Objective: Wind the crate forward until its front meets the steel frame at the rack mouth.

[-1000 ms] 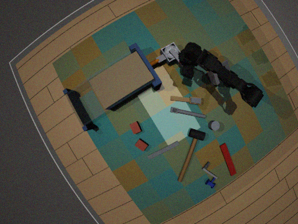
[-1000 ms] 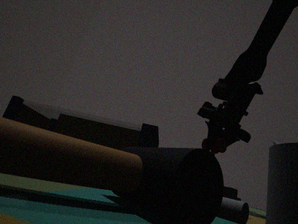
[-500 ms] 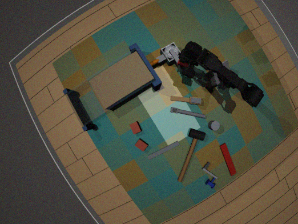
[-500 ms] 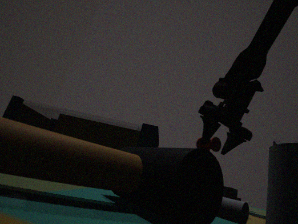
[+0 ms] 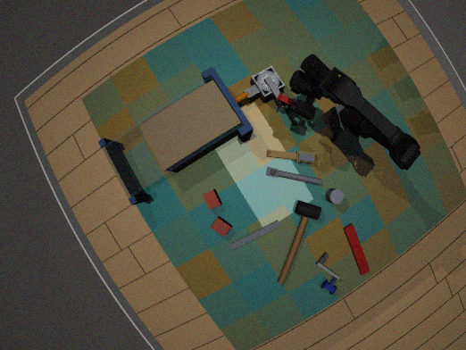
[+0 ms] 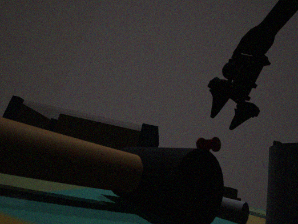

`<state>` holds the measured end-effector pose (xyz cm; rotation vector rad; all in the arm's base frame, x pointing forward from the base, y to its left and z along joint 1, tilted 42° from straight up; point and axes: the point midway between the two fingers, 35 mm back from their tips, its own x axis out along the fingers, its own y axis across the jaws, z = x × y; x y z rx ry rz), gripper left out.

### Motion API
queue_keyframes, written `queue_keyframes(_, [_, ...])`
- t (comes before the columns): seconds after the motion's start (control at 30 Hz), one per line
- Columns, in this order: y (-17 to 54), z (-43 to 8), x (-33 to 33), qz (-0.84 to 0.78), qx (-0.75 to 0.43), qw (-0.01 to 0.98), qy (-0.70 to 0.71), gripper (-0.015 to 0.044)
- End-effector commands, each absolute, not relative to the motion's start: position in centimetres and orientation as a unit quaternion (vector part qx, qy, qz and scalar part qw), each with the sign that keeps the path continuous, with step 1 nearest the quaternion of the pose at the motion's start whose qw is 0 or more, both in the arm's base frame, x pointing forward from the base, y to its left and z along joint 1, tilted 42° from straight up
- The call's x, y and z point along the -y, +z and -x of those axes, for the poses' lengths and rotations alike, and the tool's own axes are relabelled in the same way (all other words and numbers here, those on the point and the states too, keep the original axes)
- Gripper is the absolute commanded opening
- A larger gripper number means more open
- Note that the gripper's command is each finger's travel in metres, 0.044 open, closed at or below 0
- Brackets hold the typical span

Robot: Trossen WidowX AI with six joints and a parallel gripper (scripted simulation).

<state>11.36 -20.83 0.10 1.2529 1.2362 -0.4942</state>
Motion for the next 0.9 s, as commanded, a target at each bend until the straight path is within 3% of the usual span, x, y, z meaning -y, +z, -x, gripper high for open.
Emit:
queue_keyframes(0.0, [3.0, -10.0, 21.5, -0.536, -0.533, 0.617, -0.219, 0.0440])
queue_keyframes(0.87, [-6.4, -14.1, 32.7, -0.562, -0.662, 0.482, -0.117, 0.0440])
